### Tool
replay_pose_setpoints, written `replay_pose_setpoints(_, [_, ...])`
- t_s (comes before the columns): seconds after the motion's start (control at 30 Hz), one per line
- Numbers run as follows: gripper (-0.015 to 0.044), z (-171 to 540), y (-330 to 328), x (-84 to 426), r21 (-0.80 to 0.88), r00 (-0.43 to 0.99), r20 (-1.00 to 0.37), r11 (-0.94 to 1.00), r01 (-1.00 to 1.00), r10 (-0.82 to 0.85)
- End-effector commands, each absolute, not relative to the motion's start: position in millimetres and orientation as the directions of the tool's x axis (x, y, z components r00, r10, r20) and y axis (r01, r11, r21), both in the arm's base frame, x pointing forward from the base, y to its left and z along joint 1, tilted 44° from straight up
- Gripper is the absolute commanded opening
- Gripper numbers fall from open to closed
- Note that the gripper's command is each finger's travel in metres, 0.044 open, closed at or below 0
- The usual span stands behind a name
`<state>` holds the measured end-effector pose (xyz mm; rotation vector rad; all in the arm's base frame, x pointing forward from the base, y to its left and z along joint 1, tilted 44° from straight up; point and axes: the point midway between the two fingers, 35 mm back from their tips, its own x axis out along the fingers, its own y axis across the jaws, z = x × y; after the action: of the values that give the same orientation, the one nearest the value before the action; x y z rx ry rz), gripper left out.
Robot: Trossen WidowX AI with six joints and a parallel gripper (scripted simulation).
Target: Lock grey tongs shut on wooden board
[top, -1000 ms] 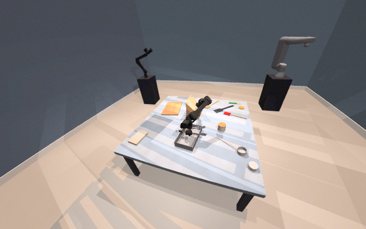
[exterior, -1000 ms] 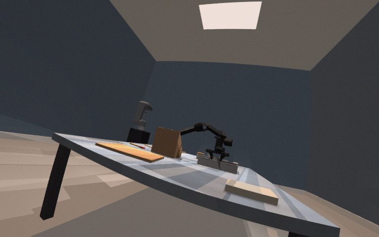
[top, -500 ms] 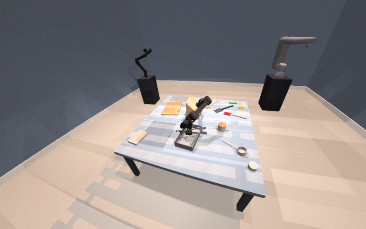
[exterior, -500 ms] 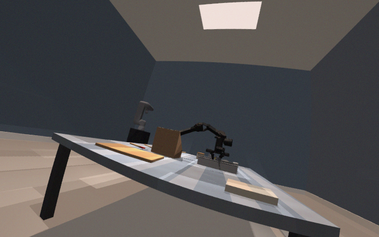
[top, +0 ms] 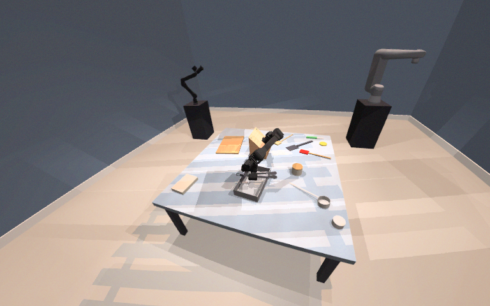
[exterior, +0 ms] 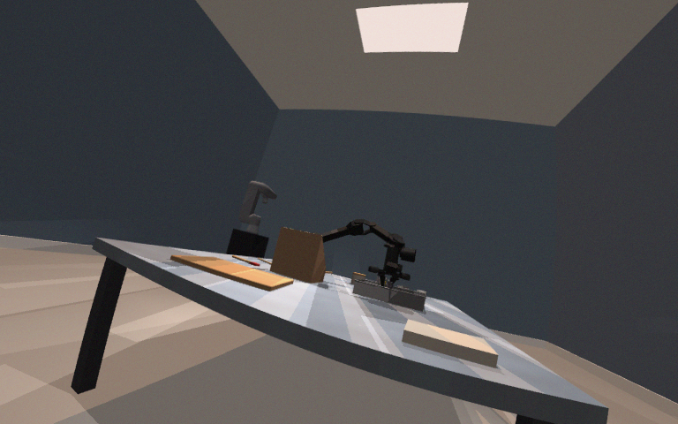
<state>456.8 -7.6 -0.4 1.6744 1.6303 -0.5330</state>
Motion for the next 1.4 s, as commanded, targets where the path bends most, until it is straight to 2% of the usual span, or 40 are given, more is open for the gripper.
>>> replay_pose_setpoints(0.0, [0.0075, 0, -8, 457, 0.213, 0.113, -0.73, 0.068, 0.975, 0.674])
replay_pose_setpoints(0.3, [0.0015, 0, -8, 457, 0.213, 0.113, -0.73, 0.068, 0.975, 0.674])
replay_pose_setpoints(0.5, [-0.0143, 0, -8, 457, 0.213, 0.113, -0.73, 0.068, 0.975, 0.674])
replay_pose_setpoints(0.53, [-0.015, 0, -8, 457, 0.213, 0.113, -0.73, 0.068, 0.975, 0.674])
replay_pose_setpoints(0.73, [-0.015, 5, -13, 457, 0.212, 0.113, -0.73, 0.067, 0.975, 0.674])
replay_pose_setpoints(1.0, [-0.015, 67, -71, 447, 0.209, 0.112, -0.729, 0.065, 0.976, 0.676])
replay_pose_setpoints(1.37, [-0.015, 68, -73, 446, 0.209, 0.112, -0.729, 0.065, 0.976, 0.676])
